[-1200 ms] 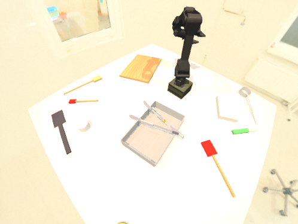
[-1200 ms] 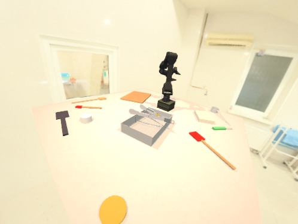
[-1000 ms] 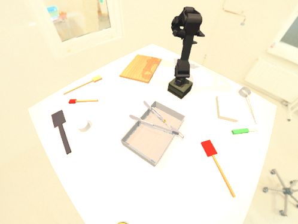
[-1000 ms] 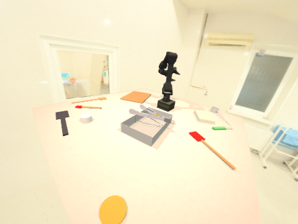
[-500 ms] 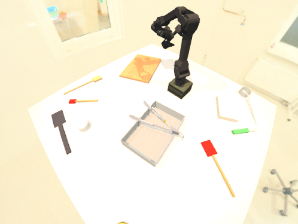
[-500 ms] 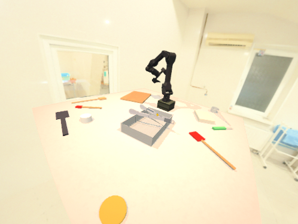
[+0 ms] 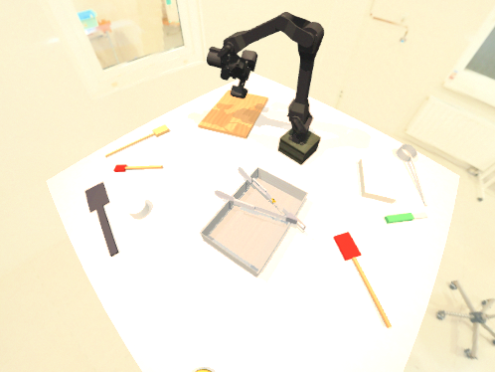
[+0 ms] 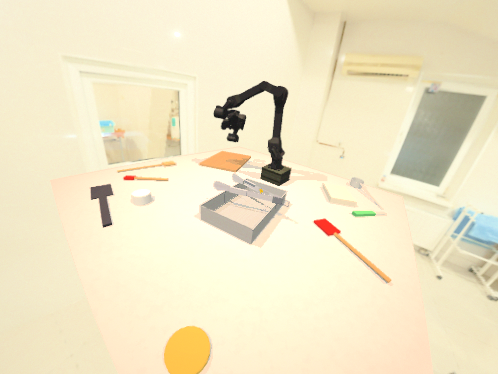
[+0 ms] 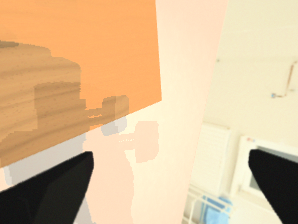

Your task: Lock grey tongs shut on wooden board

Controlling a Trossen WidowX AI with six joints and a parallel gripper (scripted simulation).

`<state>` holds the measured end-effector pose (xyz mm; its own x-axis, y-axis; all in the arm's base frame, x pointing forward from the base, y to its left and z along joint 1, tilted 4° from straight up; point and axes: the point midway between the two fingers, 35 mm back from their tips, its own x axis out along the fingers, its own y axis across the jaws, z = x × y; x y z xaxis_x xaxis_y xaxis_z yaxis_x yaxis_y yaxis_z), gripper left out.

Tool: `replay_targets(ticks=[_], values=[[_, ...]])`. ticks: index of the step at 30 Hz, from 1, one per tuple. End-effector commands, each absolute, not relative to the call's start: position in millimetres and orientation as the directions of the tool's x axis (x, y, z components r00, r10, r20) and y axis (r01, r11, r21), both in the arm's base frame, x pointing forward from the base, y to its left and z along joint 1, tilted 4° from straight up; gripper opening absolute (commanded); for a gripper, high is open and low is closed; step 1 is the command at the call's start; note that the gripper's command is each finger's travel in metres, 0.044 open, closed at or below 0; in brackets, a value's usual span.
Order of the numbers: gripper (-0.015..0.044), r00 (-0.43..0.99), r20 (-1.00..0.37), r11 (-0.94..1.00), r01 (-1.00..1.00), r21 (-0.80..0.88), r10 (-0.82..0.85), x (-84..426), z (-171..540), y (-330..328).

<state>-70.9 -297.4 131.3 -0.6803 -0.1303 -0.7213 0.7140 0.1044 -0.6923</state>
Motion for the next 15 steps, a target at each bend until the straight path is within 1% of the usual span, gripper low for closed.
replay_targets(ticks=[1,4,5,8,11,15], values=[[0.0440,-0.594,-0.769,0.334,0.694,-0.638,-0.236,-11,127,-308],[0.0440,-0.508,-0.806,0.474,0.653,-0.591,-0.304,39,125,-306],[0.0440,-0.487,-0.811,0.491,0.646,-0.584,-0.323,53,123,-304],[0.0440,-0.427,-0.834,0.613,0.570,-0.547,-0.348,84,121,-299],[0.0440,-0.334,-0.865,0.765,0.417,-0.491,-0.373,129,120,-285],[0.0440,-0.205,-0.905,0.904,0.138,-0.404,-0.373,191,118,-252]])
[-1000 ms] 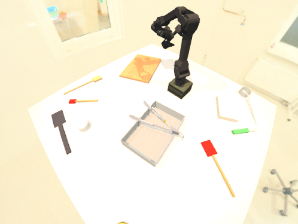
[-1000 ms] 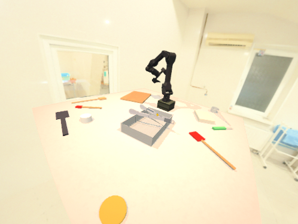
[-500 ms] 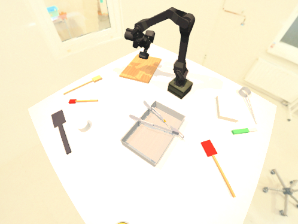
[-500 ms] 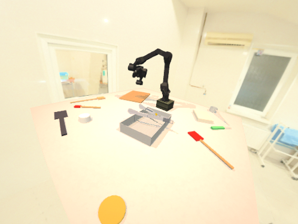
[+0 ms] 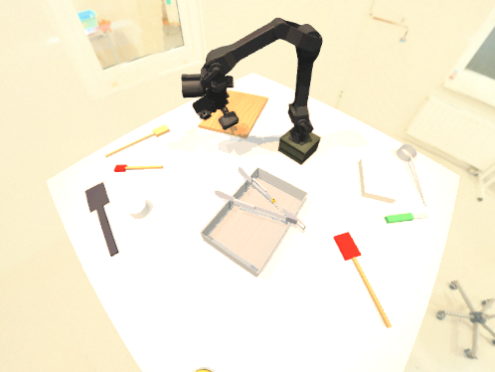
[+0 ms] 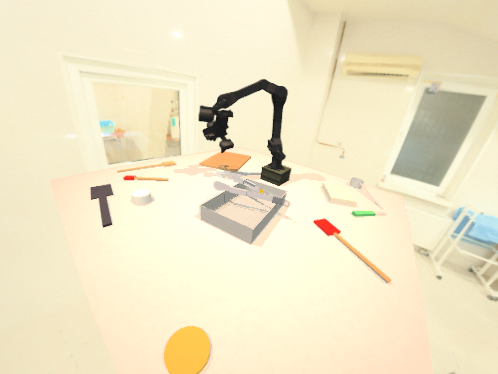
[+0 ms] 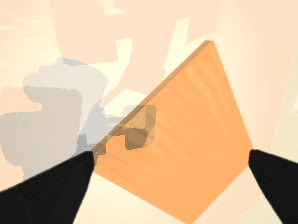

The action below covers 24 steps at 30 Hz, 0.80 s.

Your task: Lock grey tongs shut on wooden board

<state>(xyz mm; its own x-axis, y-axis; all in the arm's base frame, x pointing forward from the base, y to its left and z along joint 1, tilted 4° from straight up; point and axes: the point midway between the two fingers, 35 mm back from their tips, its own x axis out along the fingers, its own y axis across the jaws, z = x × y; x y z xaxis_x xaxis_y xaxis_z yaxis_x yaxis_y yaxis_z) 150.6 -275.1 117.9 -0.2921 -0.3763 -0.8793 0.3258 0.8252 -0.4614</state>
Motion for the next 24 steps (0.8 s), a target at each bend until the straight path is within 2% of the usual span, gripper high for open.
replay_targets(ticks=[1,5,9,15,21,24], values=[[0.0440,-0.175,-0.914,0.922,0.063,-0.382,-0.367,205,118,-243],[0.0440,-0.066,-0.940,0.925,-0.217,-0.313,-0.334,252,118,-200],[0.0440,0.022,-0.964,0.832,-0.500,-0.241,-0.265,292,118,-144],[0.0440,0.097,-0.986,0.510,-0.846,-0.152,-0.133,329,120,-50],[0.0440,0.102,-0.995,0.071,-0.992,-0.101,0.004,338,123,43],[0.0440,0.099,-0.995,0.019,-0.995,-0.098,0.019,338,123,53]])
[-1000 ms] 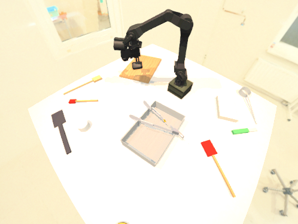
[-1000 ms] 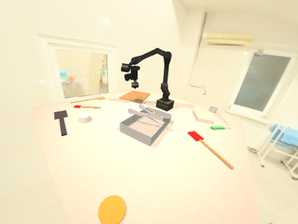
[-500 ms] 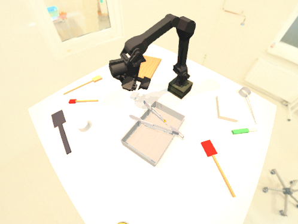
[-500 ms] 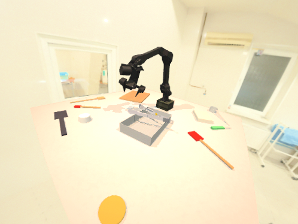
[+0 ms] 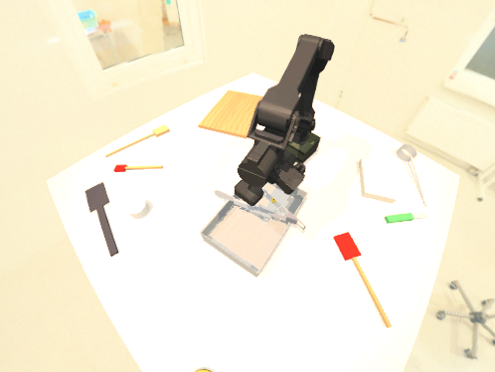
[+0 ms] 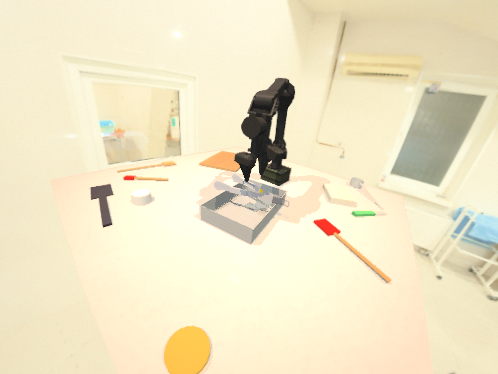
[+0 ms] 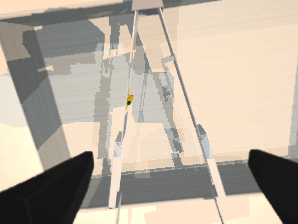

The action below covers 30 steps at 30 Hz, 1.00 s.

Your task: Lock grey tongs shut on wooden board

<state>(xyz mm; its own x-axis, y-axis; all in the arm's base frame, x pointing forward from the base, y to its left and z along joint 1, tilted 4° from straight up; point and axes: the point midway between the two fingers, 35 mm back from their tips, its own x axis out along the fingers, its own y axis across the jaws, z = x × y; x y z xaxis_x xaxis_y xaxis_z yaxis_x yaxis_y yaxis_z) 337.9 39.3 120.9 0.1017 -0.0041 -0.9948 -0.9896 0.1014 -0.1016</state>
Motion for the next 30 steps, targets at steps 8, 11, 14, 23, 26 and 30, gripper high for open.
replay_targets(ticks=[8,11,14,23,26,30], values=[[0.0440,0.098,-0.995,0.019,-0.995,-0.098,0.019,334,122,45],[0.0440,0.098,-0.995,0.019,-0.995,-0.098,0.019,334,122,45],[0.0440,0.098,-0.995,0.019,-0.995,-0.098,0.019,334,121,45],[0.0440,0.099,-0.995,0.019,-0.995,-0.098,0.019,338,107,46],[0.0440,0.099,-0.995,0.019,-0.995,-0.098,0.019,339,102,46],[0.0440,0.099,-0.995,0.019,-0.995,-0.098,0.019,340,96,46]])
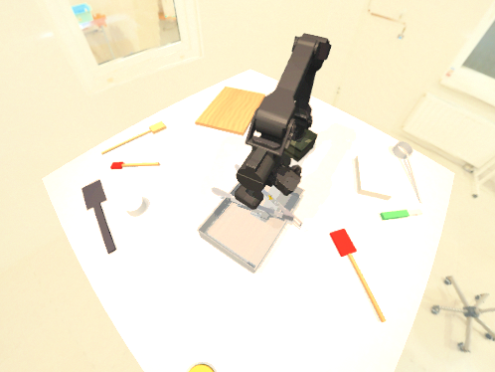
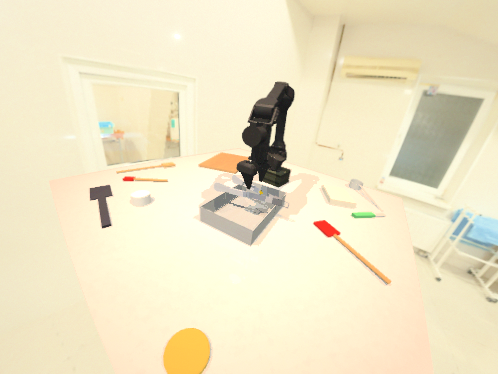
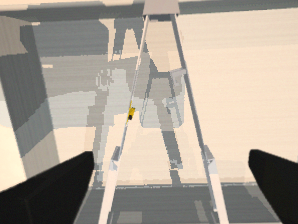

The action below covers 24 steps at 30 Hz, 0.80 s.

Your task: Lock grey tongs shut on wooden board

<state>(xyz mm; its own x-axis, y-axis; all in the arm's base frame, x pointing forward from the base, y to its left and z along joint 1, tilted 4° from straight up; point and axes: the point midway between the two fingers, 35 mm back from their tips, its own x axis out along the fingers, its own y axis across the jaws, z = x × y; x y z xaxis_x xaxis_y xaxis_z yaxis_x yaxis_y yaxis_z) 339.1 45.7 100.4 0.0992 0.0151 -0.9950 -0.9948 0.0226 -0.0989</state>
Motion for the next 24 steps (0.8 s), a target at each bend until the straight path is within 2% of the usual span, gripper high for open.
replay_targets(ticks=[1,24], values=[[0.0440,0.099,-0.995,0.019,-0.995,-0.098,0.019,340,94,46],[0.0440,0.098,-0.995,0.019,-0.995,-0.098,0.019,344,56,47]])
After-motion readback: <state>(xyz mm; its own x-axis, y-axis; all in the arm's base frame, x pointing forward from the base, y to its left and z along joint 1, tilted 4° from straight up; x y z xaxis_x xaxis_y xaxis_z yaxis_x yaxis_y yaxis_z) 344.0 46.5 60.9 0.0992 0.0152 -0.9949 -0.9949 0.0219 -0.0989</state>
